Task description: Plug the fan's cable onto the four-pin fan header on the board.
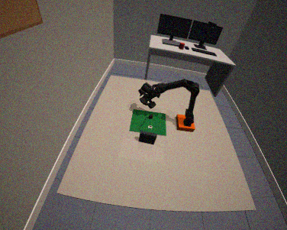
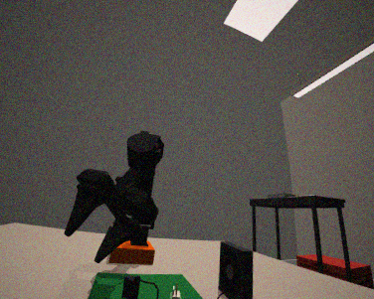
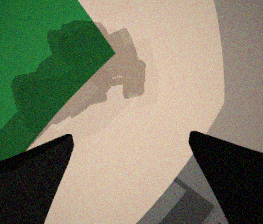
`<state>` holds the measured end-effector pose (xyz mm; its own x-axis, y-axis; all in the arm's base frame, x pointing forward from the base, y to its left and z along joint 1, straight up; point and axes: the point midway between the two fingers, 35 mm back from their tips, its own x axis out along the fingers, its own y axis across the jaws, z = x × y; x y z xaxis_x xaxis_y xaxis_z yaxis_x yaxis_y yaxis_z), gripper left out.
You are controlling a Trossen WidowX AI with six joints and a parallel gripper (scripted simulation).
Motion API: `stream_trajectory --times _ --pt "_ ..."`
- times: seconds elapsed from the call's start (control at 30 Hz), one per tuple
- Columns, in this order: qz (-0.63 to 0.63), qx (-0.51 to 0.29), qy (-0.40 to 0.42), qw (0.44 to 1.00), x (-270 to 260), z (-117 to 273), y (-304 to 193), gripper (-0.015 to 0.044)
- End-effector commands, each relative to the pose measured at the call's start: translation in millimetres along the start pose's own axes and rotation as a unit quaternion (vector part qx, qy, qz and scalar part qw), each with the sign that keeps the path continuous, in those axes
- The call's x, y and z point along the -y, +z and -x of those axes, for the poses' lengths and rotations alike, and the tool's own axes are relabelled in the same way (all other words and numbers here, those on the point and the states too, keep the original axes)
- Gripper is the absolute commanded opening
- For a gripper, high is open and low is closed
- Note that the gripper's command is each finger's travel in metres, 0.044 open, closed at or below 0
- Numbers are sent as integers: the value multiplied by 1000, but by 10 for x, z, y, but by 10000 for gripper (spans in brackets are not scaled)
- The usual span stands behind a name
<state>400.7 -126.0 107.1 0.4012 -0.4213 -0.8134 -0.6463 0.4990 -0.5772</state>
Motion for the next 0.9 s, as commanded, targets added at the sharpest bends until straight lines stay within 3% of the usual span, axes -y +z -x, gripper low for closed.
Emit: stream_trajectory --times 0.0,0.27,0.63,0.87 --pt "-96 30 186 977 -349 684 104 440" --pt "-135 5 290 947 -625 1089 39 440" --pt "-137 4 293 946 -632 1102 37 440" --pt "-137 4 293 946 -912 612 111 440"
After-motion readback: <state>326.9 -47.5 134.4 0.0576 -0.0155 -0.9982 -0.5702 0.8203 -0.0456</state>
